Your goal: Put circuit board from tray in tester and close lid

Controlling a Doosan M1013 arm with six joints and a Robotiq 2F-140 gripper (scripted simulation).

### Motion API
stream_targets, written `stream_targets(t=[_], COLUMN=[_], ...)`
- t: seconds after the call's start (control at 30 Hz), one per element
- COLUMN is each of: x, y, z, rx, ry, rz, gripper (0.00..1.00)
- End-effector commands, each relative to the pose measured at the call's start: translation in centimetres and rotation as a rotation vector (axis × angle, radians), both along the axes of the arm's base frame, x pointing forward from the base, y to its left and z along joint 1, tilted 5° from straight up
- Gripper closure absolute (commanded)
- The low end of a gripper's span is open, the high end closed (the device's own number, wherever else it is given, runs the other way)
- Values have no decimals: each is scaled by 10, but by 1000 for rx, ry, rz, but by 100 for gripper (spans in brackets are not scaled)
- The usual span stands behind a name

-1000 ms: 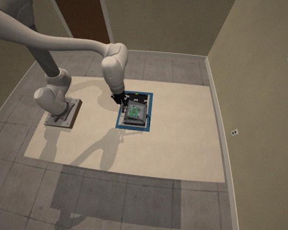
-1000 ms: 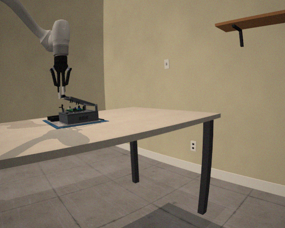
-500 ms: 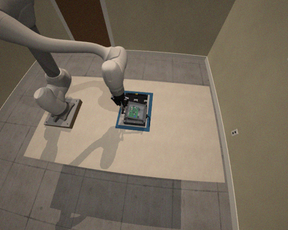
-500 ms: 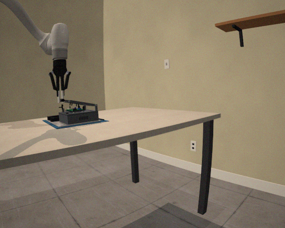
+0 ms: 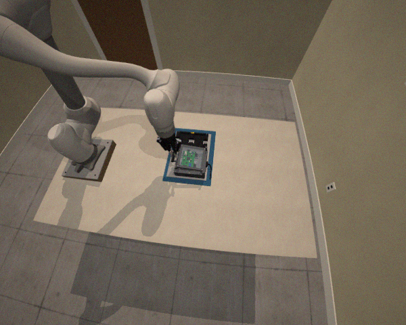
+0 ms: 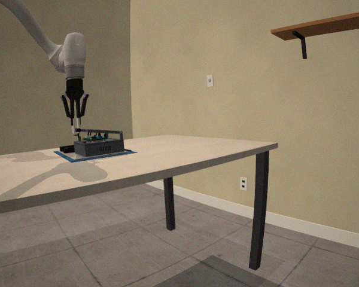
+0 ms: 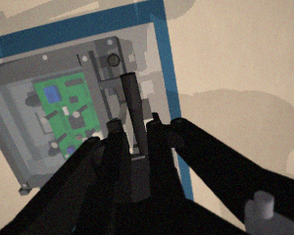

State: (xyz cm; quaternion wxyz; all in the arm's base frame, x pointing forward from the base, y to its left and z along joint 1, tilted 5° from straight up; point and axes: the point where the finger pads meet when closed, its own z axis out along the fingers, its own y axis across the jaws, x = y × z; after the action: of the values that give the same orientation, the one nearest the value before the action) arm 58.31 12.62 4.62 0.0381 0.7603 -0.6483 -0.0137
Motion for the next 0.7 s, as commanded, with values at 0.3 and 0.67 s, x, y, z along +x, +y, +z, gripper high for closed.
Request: stream_targets(t=[0.3, 0.67], x=[-2, -3], y=[-1, -1], z=[-11, -17], rx=[0, 0], ry=[0, 0], rz=[0, 0], gripper=[100, 100])
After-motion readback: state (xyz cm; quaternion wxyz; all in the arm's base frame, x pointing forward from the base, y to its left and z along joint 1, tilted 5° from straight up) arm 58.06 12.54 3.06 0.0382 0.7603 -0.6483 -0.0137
